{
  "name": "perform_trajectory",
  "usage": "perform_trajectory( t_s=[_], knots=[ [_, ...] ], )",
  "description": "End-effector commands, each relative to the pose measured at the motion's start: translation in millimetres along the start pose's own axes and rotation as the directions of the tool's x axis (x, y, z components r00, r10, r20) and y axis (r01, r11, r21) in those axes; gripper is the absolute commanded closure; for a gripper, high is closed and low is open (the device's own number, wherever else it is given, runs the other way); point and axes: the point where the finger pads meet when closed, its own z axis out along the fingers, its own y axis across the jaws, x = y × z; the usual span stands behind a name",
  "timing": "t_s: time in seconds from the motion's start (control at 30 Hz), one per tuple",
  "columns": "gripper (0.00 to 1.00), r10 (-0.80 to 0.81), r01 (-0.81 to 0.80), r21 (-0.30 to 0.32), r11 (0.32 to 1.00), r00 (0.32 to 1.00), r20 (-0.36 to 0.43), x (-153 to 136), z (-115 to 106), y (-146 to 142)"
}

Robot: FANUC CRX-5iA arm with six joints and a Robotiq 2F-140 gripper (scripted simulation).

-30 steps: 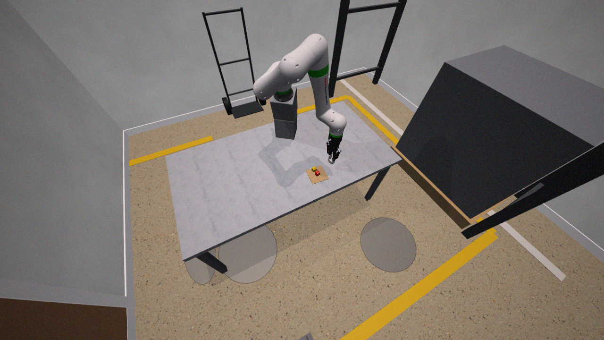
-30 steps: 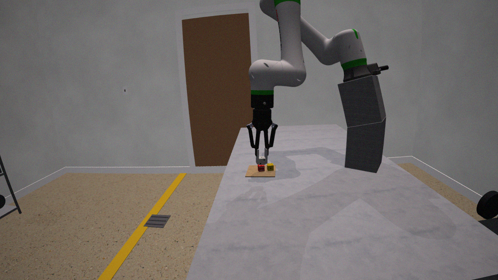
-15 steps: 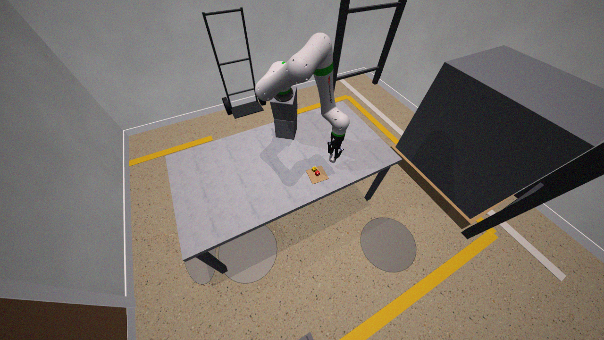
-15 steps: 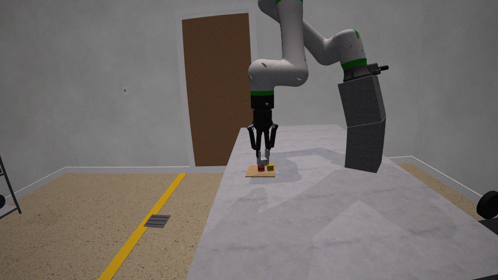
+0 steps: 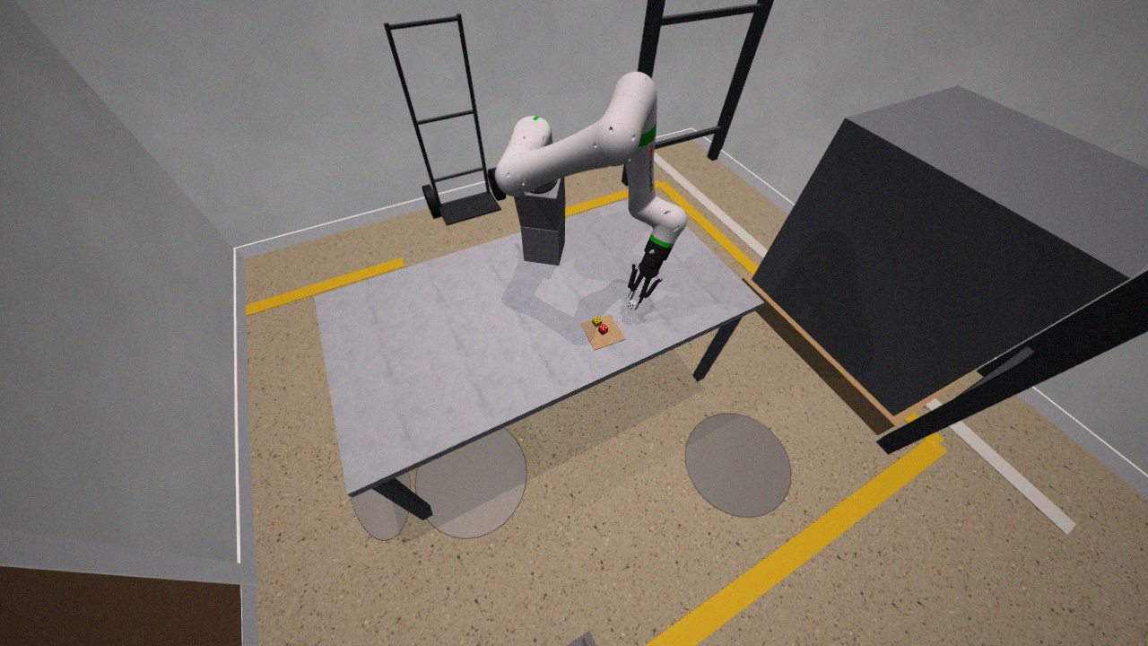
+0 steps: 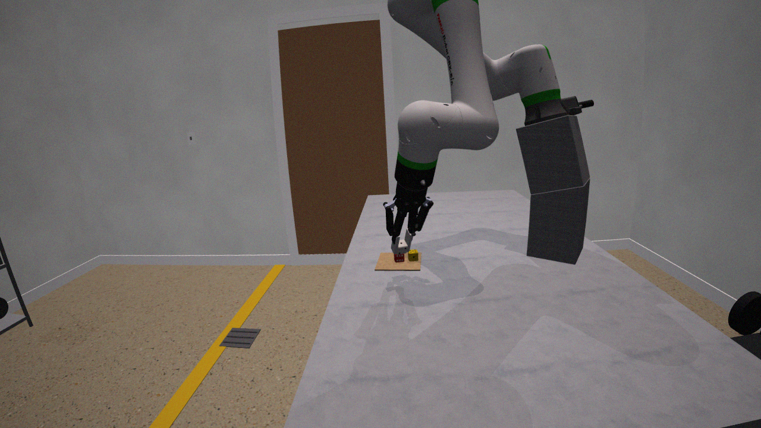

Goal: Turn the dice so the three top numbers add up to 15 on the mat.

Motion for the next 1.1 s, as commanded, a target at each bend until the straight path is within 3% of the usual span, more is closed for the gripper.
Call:
perform_trajectory(
  t_s=[0.0, 0.2, 0.23, 0.33, 0.43, 0.53, 1.07],
  knots=[
    [0.84, 0.002, -0.004, 0.014, 1.000, 0.985, 0.172, 4, 4, -2],
    [0.84, -0.001, -0.004, 0.013, 1.000, 0.941, 0.339, 8, 4, -3],
    [0.84, -0.001, -0.004, 0.013, 1.000, 0.918, 0.395, 9, 5, -2],
    [0.84, -0.001, -0.004, 0.013, 1.000, 0.914, 0.406, 9, 5, -2],
    [0.84, -0.003, -0.004, 0.013, 1.000, 0.842, 0.539, 12, 5, -2],
    [0.84, -0.004, -0.004, 0.013, 1.000, 0.814, 0.581, 13, 5, -3],
    [0.84, -0.004, -0.004, 0.013, 1.000, 0.804, 0.594, 19, 16, -3]
  ],
)
